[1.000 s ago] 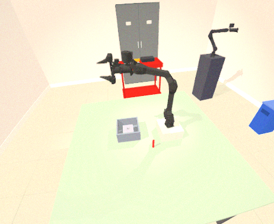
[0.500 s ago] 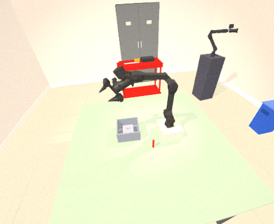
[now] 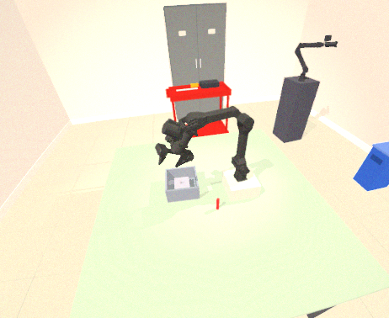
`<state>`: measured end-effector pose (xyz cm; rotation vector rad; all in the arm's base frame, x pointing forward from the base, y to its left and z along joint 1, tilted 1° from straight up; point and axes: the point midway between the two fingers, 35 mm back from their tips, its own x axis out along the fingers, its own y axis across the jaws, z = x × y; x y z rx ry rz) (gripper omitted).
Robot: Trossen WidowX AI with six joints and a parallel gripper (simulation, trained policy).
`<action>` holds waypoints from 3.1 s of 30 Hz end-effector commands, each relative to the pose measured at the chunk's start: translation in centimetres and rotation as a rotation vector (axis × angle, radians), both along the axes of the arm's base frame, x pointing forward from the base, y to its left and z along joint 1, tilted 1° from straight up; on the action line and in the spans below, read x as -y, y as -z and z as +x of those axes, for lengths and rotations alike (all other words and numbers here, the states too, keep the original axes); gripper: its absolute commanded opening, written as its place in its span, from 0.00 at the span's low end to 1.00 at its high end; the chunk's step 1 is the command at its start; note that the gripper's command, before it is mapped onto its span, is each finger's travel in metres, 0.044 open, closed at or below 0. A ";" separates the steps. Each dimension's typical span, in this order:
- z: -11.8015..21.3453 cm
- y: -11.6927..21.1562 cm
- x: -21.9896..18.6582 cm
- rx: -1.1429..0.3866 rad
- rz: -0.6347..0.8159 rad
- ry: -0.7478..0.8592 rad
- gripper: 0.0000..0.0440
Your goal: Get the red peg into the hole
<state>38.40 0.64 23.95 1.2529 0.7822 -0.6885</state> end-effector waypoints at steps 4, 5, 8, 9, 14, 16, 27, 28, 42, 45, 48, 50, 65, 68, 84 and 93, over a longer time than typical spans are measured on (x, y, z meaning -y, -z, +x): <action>-4.0 3.5 -3.5 -0.205 -0.054 -0.112 1.00; -4.6 3.9 -3.9 -0.235 -0.062 -0.129 1.00; -6.6 5.2 -5.3 -0.322 -0.088 -0.181 1.00; -7.3 5.5 -5.7 -0.351 -0.096 -0.198 1.00; -10.8 7.4 -7.5 -0.492 -0.142 -0.281 1.00; -12.1 8.0 -8.1 -0.544 -0.161 -0.310 1.00; -17.9 11.5 -10.1 -0.773 -0.260 -0.437 1.00; -18.3 11.9 -10.2 -0.788 -0.268 -0.445 1.00; -20.4 17.3 -10.4 -0.880 -0.349 -0.530 1.00; -20.4 18.5 -10.3 -0.878 -0.359 -0.543 1.00; -20.4 19.8 -10.3 -0.870 -0.366 -0.552 1.00; -20.4 20.7 -10.3 -0.862 -0.370 -0.556 1.00; -20.3 26.8 -9.8 -0.795 -0.394 -0.571 0.92; -20.5 27.8 -9.6 -0.800 -0.395 -0.573 0.75; -20.9 28.3 -8.6 -0.871 -0.438 -0.572 0.00; -19.1 24.8 -7.9 -0.842 -0.491 -0.563 0.00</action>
